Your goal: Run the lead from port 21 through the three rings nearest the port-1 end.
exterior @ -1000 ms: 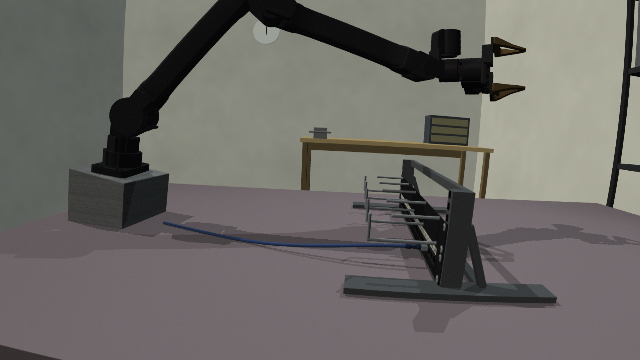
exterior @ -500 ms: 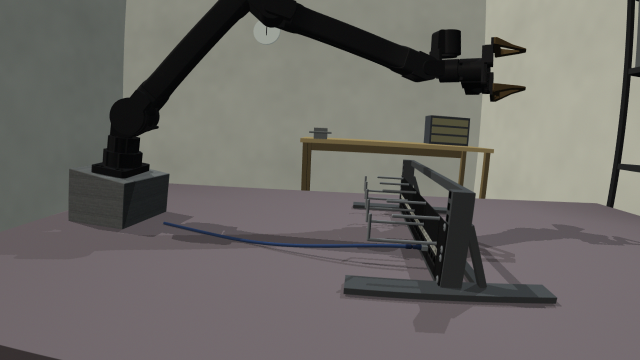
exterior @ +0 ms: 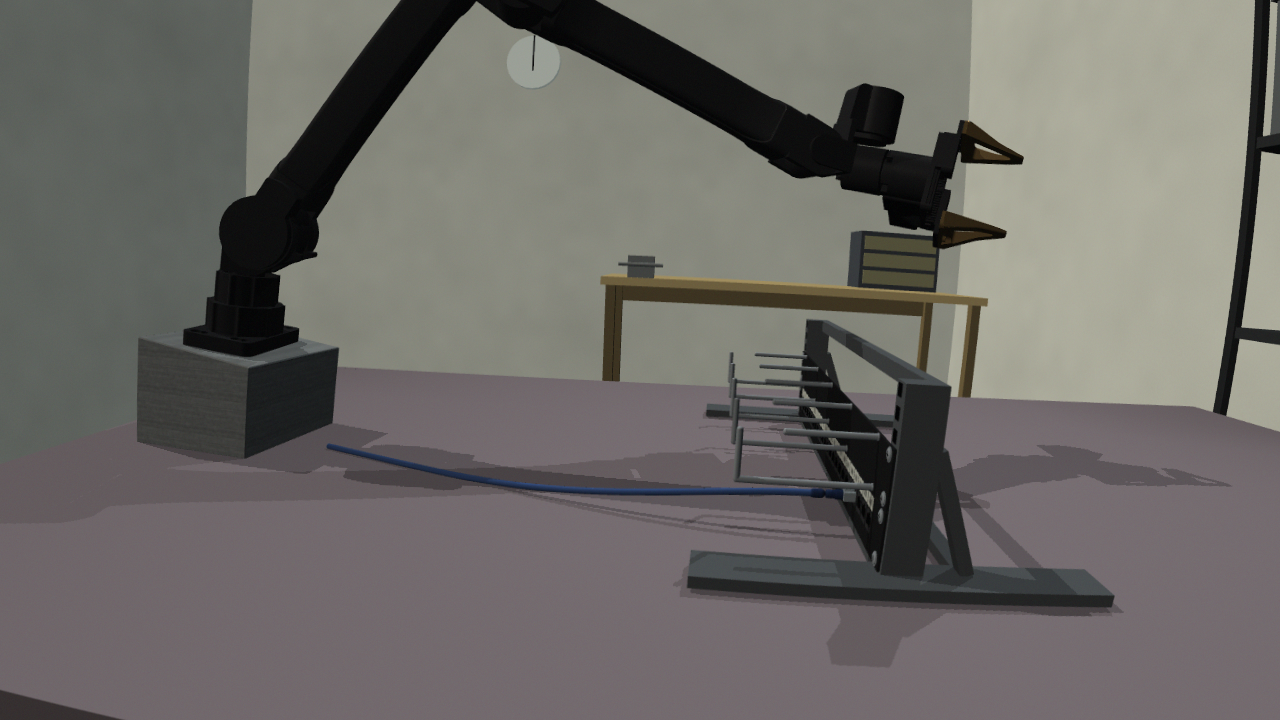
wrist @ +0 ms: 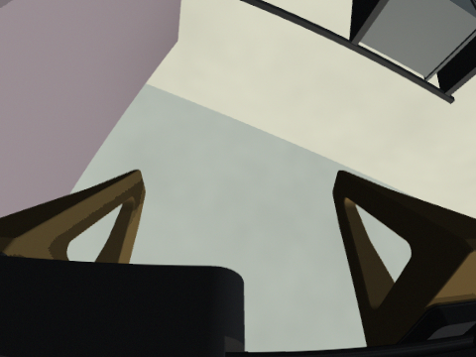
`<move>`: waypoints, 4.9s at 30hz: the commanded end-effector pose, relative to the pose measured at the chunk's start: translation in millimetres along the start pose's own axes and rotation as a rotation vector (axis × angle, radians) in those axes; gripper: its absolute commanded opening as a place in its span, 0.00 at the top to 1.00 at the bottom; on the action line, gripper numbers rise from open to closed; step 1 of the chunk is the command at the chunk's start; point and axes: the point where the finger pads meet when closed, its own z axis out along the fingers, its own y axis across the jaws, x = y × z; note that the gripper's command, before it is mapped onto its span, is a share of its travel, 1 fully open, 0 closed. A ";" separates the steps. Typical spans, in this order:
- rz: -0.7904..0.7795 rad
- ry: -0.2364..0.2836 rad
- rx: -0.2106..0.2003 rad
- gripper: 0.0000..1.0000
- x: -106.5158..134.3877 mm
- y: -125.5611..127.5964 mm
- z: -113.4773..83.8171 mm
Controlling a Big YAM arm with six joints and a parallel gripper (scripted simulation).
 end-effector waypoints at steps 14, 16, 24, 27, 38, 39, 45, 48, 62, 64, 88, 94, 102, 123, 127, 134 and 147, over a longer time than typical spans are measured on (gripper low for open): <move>0.003 -0.159 -0.226 0.00 77.9 15.9 -114.9; -0.021 -0.200 -0.295 0.00 86.5 36.4 -134.9; -0.128 -0.390 -0.601 0.00 120.5 127.3 -232.0; -0.201 -0.493 -0.749 0.00 137.9 171.9 -281.0; -0.321 -0.713 -1.096 0.00 178.8 273.2 -393.3; -0.332 -0.732 -1.127 0.00 182.4 282.2 -403.0; -0.342 -0.769 -1.130 0.00 182.9 274.2 -406.7; -0.345 -0.772 -1.126 1.00 181.3 273.5 -406.9; -0.341 -0.769 -1.127 1.00 181.4 273.5 -406.8; -0.341 -0.769 -1.127 1.00 181.4 273.5 -406.8; -0.285 -0.724 -1.155 1.00 188.1 276.5 -404.9; -0.065 -0.547 -1.292 1.00 208.1 305.2 -421.1; 0.269 -0.275 -1.392 1.00 243.6 318.8 -421.0; 1.182 0.515 -1.427 1.00 295.4 342.0 -432.2; 1.326 0.655 -1.386 0.67 295.5 342.0 -432.2; 1.453 0.740 -1.309 0.67 297.2 329.5 -420.9; 1.457 0.745 -1.308 0.67 298.6 330.0 -420.5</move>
